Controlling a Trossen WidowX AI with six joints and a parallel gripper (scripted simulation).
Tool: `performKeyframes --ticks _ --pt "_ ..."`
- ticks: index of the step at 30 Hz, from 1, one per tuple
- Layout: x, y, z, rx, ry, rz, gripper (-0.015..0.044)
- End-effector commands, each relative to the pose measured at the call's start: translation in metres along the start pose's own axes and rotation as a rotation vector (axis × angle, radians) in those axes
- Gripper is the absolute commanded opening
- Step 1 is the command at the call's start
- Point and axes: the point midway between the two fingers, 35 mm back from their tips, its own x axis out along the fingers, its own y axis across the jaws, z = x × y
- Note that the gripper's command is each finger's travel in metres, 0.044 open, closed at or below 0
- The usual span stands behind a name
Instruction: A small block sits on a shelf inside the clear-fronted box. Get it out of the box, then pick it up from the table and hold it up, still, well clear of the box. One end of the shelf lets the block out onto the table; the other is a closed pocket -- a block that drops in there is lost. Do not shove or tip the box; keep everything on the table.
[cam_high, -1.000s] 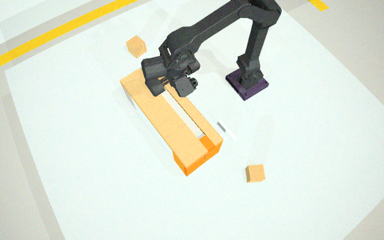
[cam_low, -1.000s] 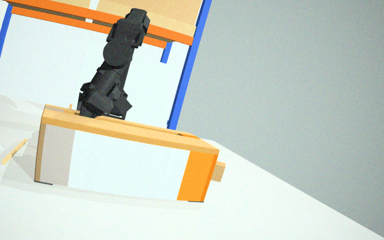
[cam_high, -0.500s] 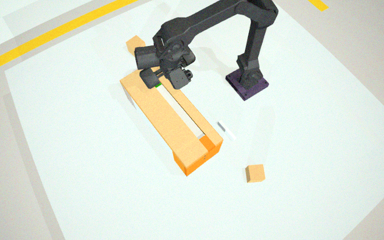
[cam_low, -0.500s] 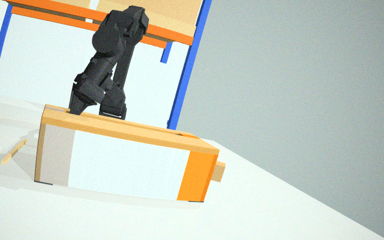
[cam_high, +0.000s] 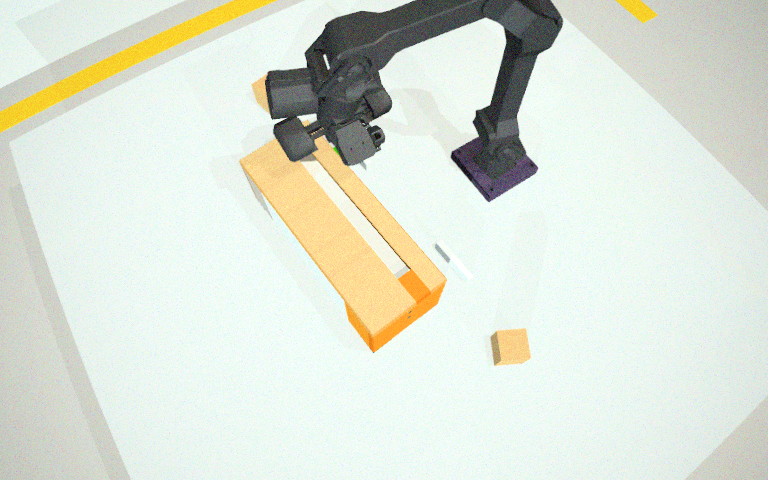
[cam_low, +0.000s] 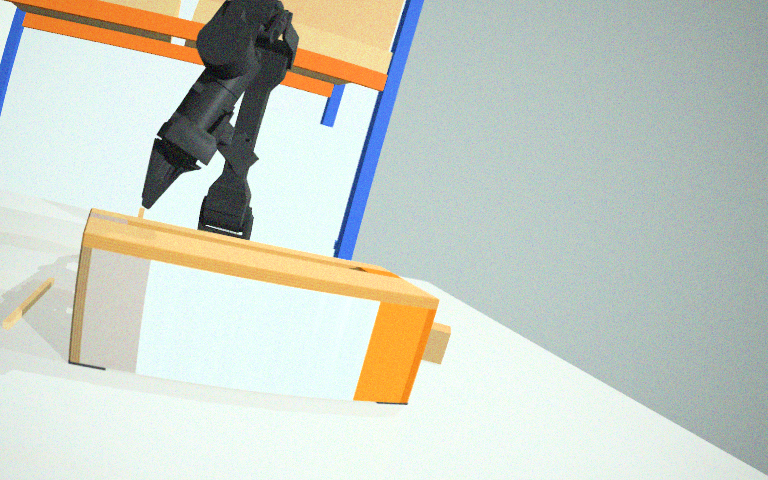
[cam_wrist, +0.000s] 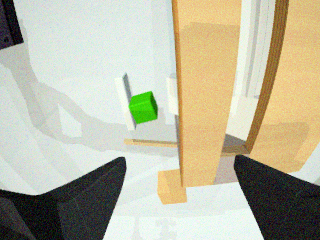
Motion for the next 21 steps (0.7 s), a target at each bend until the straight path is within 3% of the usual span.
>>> performKeyframes --ticks 1,11,21 --pt "-0.004 0.003 -0.012 0.262 -0.021 -0.035 0.0295" --pt "0.001 0.012 -0.019 1.360 -0.171 0.005 0.0285" --pt "0.003 0.021 -0.028 2.355 -0.300 0.172 0.0285"
